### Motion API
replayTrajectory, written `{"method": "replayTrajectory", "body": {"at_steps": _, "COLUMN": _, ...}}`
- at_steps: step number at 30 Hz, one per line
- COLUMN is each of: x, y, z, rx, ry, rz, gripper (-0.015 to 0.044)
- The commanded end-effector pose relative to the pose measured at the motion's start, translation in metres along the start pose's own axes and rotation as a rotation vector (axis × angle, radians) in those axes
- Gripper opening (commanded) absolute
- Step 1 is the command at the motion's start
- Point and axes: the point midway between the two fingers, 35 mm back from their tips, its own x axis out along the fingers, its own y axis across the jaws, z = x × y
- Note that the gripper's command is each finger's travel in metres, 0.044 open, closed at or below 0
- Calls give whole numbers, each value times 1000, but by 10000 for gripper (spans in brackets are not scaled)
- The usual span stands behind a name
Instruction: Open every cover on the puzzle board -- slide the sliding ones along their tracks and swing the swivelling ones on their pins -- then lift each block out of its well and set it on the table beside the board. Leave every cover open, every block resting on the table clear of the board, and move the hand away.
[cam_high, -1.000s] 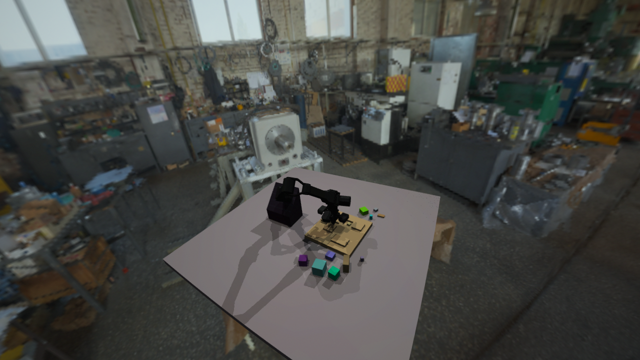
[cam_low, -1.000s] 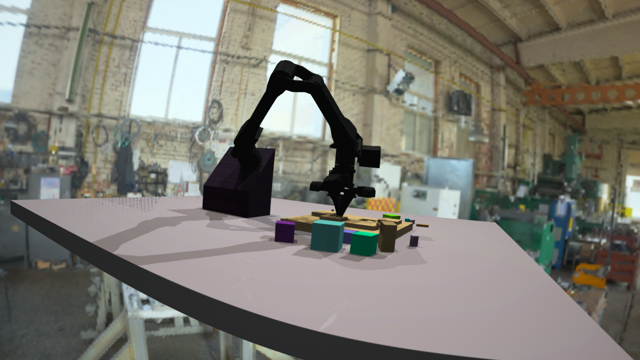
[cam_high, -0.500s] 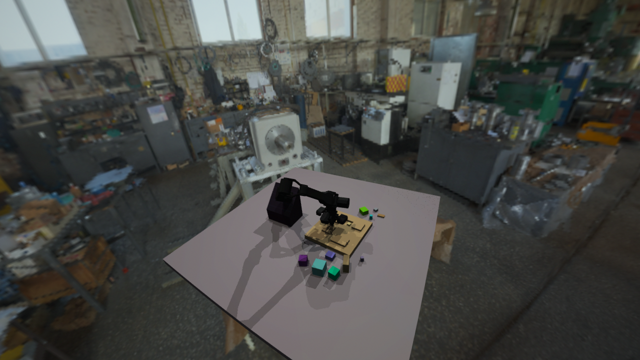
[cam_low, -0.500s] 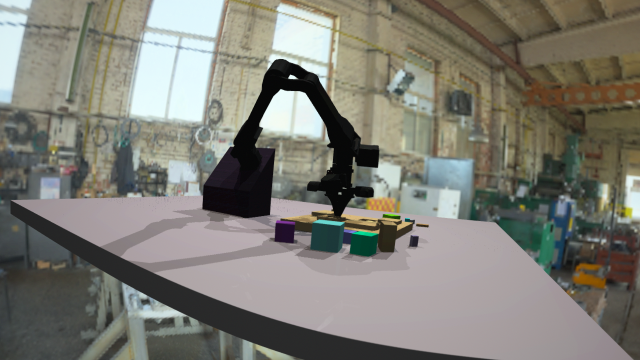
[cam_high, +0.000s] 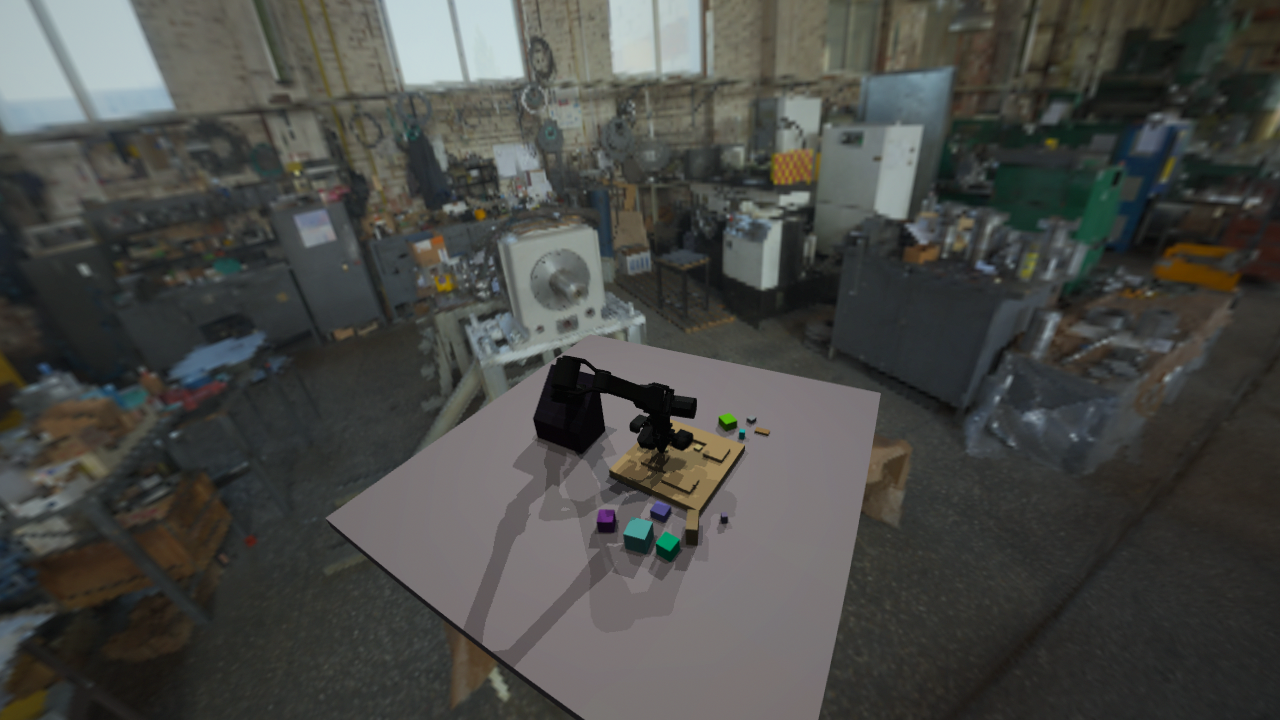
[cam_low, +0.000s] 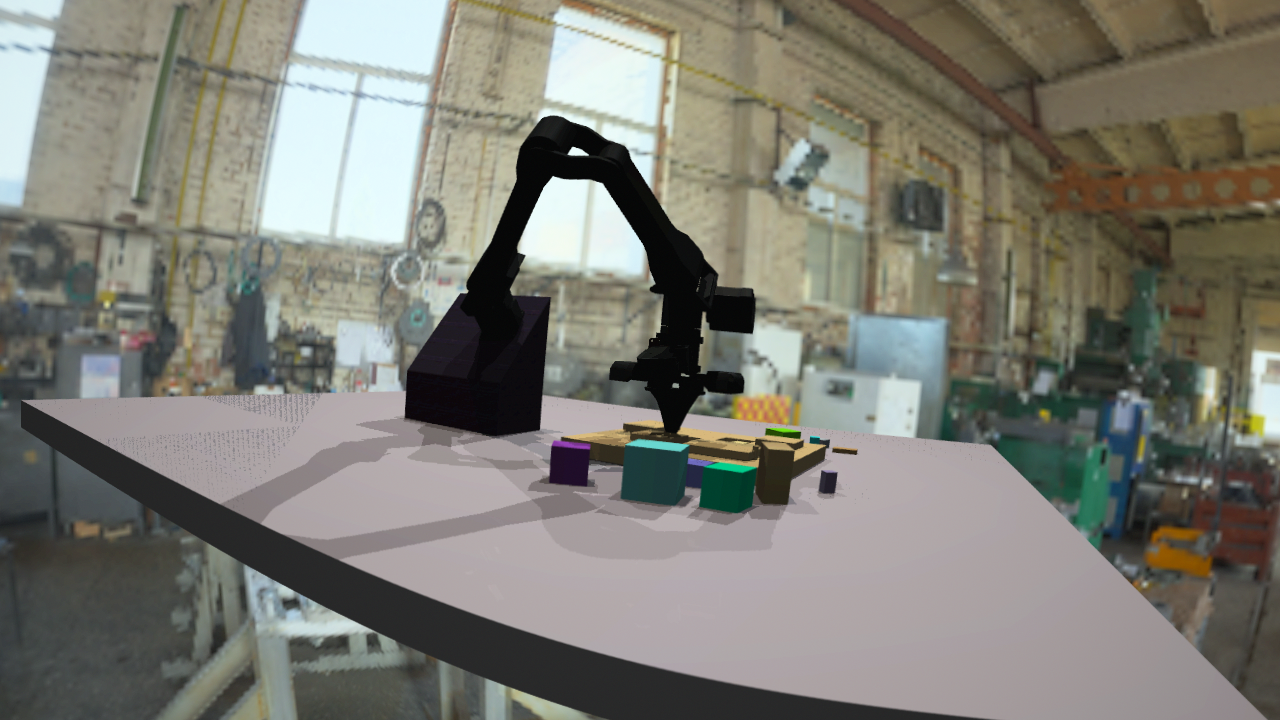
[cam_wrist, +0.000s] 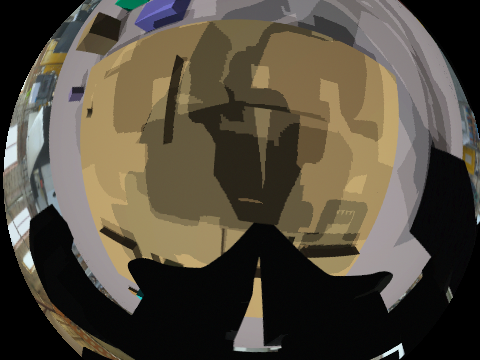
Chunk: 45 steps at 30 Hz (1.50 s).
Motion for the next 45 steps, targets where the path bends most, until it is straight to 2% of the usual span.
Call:
{"method": "replayTrajectory", "body": {"at_steps": 1, "x": -6, "y": 1, "z": 4, "rx": 4, "ry": -6, "rz": 6, "gripper": 0}}
{"method": "replayTrajectory", "body": {"at_steps": 36, "x": -51, "y": 0, "z": 7, "rx": 4, "ry": -5, "rz": 6, "gripper": 0}}
{"method": "replayTrajectory", "body": {"at_steps": 45, "x": -51, "y": -38, "z": -17, "rx": -6, "ry": -1, "rz": 0, "gripper": 0}}
